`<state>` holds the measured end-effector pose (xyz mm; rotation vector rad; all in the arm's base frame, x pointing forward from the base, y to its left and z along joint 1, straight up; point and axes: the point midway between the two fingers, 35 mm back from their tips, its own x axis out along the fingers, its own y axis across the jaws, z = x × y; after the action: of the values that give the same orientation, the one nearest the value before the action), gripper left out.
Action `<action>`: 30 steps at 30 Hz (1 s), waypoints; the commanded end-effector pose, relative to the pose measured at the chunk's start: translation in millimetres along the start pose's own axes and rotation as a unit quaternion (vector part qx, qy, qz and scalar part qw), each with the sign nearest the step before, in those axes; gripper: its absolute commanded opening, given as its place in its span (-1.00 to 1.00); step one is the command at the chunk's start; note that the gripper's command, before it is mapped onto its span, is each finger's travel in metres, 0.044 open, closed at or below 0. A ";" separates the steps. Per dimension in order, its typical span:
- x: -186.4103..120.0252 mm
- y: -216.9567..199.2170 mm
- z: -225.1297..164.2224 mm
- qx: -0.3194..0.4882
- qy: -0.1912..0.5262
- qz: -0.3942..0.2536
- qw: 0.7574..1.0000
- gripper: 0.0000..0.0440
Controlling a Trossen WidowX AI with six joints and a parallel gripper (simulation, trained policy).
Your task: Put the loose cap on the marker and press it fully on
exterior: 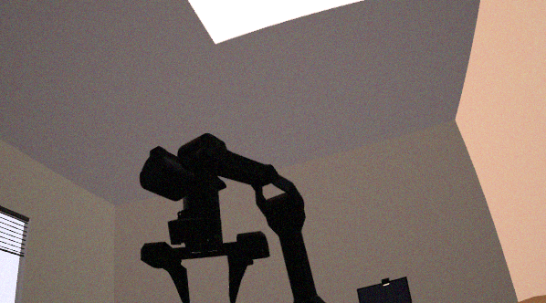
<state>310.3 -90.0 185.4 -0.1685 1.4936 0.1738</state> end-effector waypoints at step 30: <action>71.3 53.1 2.1 -0.079 0.103 0.053 0.990 0.32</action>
<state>307.3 -43.1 123.3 -0.2242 1.6794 0.3340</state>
